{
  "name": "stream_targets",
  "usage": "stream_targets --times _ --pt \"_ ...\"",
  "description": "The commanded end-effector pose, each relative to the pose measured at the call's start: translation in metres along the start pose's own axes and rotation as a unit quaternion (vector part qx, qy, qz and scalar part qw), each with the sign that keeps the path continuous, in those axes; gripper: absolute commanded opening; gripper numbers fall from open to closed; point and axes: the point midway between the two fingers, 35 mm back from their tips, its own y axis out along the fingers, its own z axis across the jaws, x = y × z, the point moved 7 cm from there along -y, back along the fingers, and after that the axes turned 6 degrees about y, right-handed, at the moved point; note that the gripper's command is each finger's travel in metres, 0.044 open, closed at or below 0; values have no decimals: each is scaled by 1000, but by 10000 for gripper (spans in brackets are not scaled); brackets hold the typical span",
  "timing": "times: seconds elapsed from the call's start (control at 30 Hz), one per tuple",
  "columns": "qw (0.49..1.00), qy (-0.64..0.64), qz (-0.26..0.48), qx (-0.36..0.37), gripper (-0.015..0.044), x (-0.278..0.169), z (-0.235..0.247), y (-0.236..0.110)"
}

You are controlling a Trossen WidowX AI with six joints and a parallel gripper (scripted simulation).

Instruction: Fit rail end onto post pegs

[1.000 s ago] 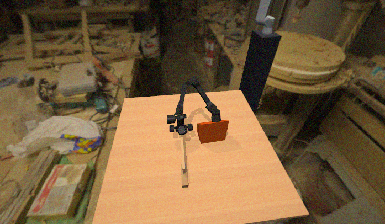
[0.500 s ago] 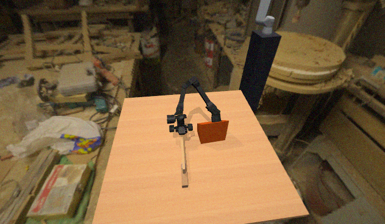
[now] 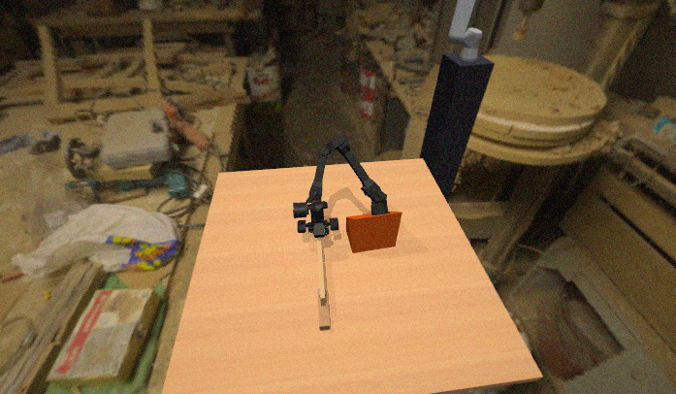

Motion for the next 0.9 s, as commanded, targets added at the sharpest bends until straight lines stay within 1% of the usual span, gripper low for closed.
stream_targets --times 0.0,0.87 --pt "1000 -1 -1 -2 0 1 0 -2" --pt "1000 -1 -1 -2 0 -1 -1 -4"
